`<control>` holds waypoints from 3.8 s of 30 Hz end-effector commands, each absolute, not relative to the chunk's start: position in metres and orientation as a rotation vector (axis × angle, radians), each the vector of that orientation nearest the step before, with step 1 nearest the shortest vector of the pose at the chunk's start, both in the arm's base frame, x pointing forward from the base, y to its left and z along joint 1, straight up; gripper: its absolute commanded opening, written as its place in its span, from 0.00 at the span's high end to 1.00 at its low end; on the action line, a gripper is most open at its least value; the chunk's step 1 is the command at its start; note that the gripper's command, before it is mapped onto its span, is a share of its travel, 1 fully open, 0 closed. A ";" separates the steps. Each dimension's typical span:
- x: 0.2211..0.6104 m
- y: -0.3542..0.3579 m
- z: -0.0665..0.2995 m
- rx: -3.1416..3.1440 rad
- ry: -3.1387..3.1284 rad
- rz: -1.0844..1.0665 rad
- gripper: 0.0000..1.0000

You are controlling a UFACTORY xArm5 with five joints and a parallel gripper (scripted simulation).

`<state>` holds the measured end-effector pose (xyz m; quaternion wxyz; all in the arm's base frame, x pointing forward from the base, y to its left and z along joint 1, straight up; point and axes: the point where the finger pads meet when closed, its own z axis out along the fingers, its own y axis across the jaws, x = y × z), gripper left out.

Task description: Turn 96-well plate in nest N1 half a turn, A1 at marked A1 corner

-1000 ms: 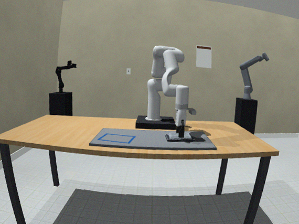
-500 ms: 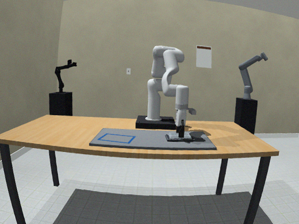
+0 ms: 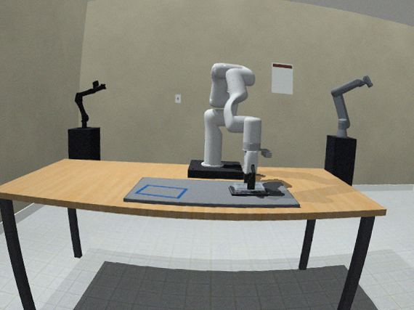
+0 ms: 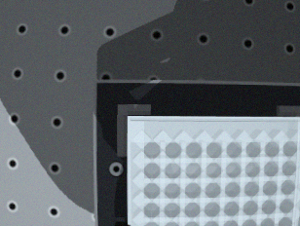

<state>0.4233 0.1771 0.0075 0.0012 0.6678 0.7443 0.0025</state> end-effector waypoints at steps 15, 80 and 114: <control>0.425 0.178 0.019 2.097 2.338 0.015 1.00; 0.424 0.177 0.085 2.097 2.338 0.016 1.00; 0.436 0.095 0.082 2.356 2.078 0.015 1.00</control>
